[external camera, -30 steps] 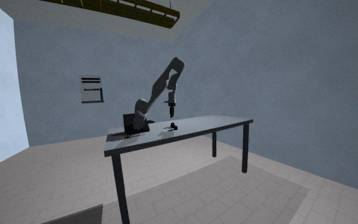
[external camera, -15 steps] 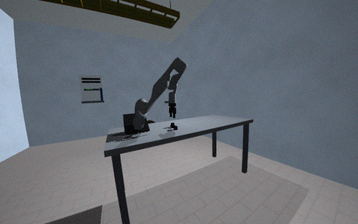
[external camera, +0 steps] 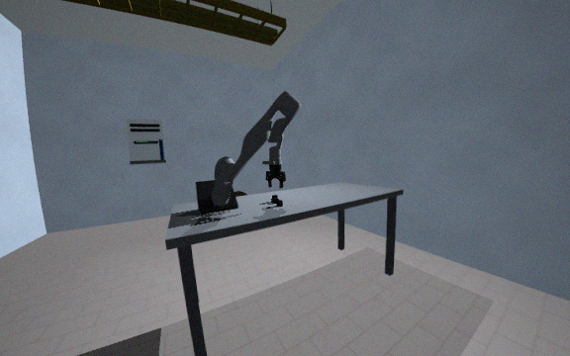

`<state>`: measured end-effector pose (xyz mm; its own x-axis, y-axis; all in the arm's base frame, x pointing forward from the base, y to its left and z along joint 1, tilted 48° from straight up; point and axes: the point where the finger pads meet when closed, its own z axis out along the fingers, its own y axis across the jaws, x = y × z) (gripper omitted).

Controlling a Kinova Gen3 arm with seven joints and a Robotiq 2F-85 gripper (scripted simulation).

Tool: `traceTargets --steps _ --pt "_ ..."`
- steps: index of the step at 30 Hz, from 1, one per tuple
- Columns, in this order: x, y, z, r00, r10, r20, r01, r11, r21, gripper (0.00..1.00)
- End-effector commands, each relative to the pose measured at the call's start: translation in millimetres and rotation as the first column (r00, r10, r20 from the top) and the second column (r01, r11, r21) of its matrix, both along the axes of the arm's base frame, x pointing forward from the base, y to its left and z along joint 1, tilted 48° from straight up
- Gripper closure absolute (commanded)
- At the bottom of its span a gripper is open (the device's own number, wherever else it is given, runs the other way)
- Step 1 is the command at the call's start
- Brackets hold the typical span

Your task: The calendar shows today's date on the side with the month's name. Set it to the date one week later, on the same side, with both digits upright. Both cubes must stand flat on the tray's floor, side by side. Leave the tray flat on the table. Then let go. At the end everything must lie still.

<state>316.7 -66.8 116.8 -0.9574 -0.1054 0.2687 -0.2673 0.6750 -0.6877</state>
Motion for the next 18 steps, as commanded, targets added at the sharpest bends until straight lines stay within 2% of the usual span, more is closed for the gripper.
traceTargets --steps 1,6,12,14,18 --pt "-0.8 -4 3.6 0.998 0.040 -0.045 -0.039 0.999 0.012 0.00" --pt "-2.2 -9 8.4 0.975 0.155 -0.157 -0.151 0.988 0.039 0.00" --pt "-3.5 -14 13.7 0.921 0.278 -0.272 -0.266 0.961 0.081 0.00" --pt "-3.5 -14 13.7 0.921 0.278 -0.272 -0.266 0.961 0.081 0.00" --pt "-4.2 -18 17.0 0.876 0.348 -0.335 -0.329 0.938 0.112 0.00"
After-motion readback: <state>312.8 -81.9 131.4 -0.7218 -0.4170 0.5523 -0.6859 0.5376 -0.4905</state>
